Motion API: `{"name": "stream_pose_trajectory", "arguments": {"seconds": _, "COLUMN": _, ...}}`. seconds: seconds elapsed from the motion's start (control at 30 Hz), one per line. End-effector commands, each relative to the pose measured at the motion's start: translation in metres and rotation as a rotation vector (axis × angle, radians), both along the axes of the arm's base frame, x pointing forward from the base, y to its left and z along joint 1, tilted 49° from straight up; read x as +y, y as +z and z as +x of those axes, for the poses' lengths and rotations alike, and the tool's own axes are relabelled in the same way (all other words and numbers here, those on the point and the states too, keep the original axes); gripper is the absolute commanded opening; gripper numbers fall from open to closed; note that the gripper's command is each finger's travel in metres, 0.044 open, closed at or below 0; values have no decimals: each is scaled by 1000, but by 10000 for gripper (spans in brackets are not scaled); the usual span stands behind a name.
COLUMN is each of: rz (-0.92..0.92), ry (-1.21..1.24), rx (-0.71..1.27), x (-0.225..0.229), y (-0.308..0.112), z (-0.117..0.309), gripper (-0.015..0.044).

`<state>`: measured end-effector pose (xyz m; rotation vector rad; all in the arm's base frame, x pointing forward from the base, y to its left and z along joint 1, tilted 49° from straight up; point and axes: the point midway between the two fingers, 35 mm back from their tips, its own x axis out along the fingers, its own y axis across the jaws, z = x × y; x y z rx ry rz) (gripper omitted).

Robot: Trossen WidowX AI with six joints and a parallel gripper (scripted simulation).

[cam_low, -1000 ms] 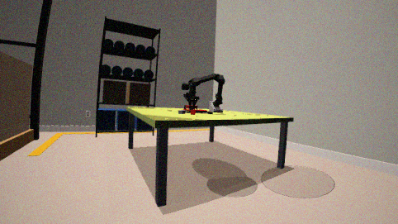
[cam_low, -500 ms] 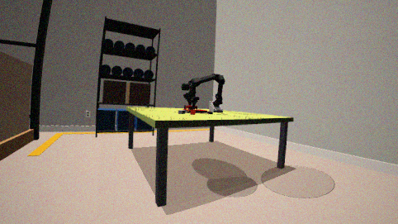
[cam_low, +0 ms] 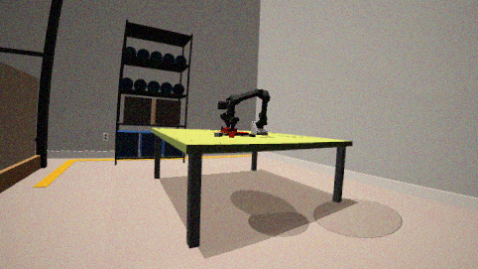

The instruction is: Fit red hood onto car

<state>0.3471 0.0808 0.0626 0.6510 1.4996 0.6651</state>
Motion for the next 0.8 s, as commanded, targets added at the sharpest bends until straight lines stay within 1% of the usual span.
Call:
{"name": "stream_pose_trajectory", "arguments": {"seconds": 0.0, "rz": 4, "ry": -3, "rx": 7, "x": 1, "y": -2, "z": -1, "gripper": 0}}
{"name": "stream_pose_trajectory", "arguments": {"seconds": 0.17, "rz": 1, "ry": -1, "rx": 2, "x": 0, "y": 0, "z": 0, "gripper": 0}}
{"name": "stream_pose_trajectory", "arguments": {"seconds": 0.7, "rz": 0, "ry": 1, "rx": 0, "x": 1, "y": 0, "z": 0, "gripper": 420}}
{"name": "stream_pose_trajectory", "arguments": {"seconds": 0.73, "rz": 0, "ry": 1, "rx": 0, "x": 1, "y": 0, "z": 0, "gripper": 440}}
{"name": "stream_pose_trajectory", "arguments": {"seconds": 0.77, "rz": 0, "ry": 1, "rx": 0, "x": 1, "y": 0, "z": 0, "gripper": 440}}
